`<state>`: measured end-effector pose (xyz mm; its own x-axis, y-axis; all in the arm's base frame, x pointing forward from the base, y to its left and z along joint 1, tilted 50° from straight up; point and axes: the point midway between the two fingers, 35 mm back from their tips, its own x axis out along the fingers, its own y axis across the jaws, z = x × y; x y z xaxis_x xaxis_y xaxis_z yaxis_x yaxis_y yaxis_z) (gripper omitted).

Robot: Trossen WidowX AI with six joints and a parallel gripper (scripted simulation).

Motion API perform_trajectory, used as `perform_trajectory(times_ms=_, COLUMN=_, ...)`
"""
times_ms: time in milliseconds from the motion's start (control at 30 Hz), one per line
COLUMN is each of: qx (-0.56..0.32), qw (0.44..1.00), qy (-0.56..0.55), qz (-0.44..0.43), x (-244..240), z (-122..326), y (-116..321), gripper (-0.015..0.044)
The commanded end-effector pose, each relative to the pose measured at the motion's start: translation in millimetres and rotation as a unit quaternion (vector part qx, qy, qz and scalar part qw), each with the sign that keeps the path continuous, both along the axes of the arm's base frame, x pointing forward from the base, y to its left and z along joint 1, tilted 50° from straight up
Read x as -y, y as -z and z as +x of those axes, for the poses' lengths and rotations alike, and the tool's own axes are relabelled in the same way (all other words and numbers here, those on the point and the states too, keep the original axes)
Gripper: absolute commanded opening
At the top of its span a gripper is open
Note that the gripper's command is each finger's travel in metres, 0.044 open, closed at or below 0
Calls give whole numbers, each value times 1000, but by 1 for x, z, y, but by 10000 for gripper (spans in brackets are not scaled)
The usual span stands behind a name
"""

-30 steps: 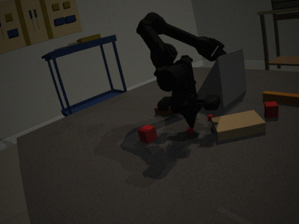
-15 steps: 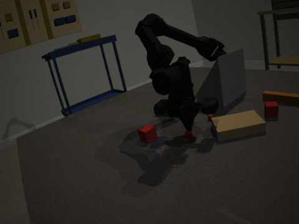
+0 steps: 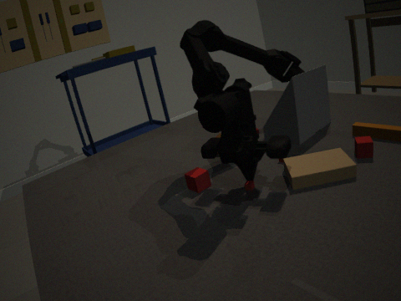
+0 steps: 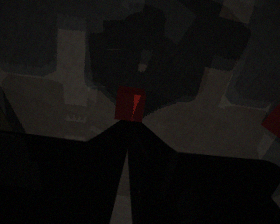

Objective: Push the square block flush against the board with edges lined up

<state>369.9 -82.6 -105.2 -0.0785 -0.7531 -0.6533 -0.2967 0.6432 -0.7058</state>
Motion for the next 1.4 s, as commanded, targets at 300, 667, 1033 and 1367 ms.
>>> perform_trajectory(times_ms=300, qx=1, qw=1000, qy=2, qz=0, x=-3, z=19, y=7, gripper=0)
perform_trajectory(times_ms=667, qx=1, qw=1000, qy=2, qz=0, x=-3, z=22, y=8, gripper=0)
perform_trajectory(times_ms=1033, qx=0, qw=1000, qy=2, qz=0, x=-1, z=6, y=3, gripper=0)
perform_trajectory(times_ms=1367, qx=0, qw=1000, qy=2, qz=-1, x=2, z=-8, y=-1, gripper=0)
